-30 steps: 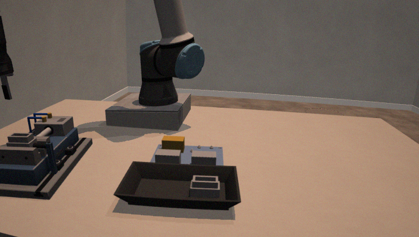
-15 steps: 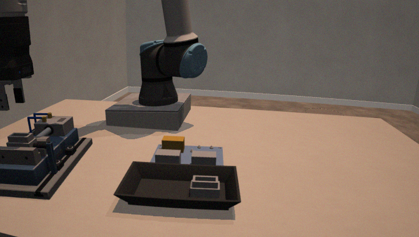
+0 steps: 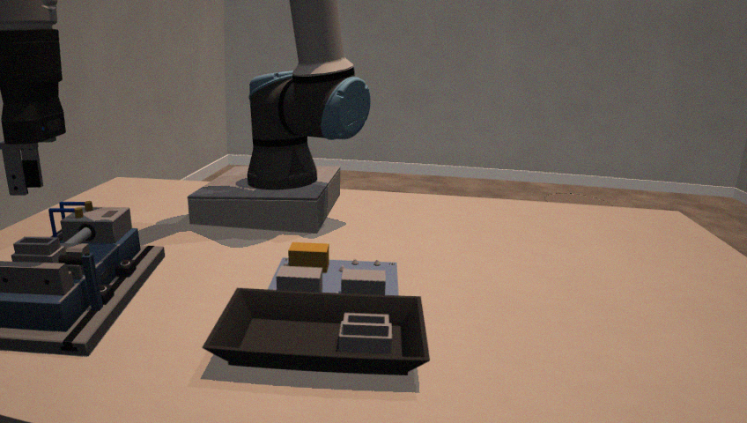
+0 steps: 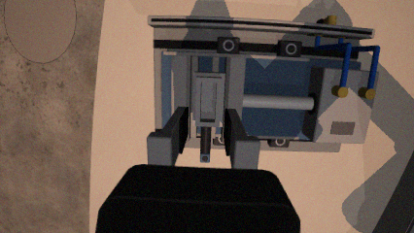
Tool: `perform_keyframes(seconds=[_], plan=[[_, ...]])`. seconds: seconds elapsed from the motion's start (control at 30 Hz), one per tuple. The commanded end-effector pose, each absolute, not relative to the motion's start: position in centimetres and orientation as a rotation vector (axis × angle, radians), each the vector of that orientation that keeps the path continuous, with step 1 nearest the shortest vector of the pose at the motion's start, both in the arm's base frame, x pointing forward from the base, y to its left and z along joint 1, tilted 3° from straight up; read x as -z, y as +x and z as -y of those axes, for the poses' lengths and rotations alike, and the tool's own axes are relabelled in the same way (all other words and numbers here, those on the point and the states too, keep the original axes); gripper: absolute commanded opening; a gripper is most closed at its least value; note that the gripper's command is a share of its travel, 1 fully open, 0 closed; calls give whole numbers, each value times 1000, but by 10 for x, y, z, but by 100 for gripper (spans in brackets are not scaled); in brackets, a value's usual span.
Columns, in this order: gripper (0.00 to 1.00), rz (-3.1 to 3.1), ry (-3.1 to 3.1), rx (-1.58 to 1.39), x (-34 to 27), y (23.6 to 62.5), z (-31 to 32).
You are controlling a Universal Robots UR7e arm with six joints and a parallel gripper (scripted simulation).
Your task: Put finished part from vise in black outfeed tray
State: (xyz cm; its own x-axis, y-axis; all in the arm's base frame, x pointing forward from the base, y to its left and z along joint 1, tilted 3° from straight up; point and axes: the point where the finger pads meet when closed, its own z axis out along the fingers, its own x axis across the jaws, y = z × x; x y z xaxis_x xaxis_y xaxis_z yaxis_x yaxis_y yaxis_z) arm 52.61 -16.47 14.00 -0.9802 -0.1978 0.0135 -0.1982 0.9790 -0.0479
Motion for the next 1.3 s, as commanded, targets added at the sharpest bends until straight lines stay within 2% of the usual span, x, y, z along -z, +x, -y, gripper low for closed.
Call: perform_keyframes(seconds=[0.0, 1.1, 1.13, 1.27], plan=[[0, 3118, 313, -78, -141, 526, 165], [0, 3118, 313, -78, -141, 526, 165], [100, 3118, 313, -78, -141, 526, 165], [100, 3118, 313, -78, -141, 526, 165]])
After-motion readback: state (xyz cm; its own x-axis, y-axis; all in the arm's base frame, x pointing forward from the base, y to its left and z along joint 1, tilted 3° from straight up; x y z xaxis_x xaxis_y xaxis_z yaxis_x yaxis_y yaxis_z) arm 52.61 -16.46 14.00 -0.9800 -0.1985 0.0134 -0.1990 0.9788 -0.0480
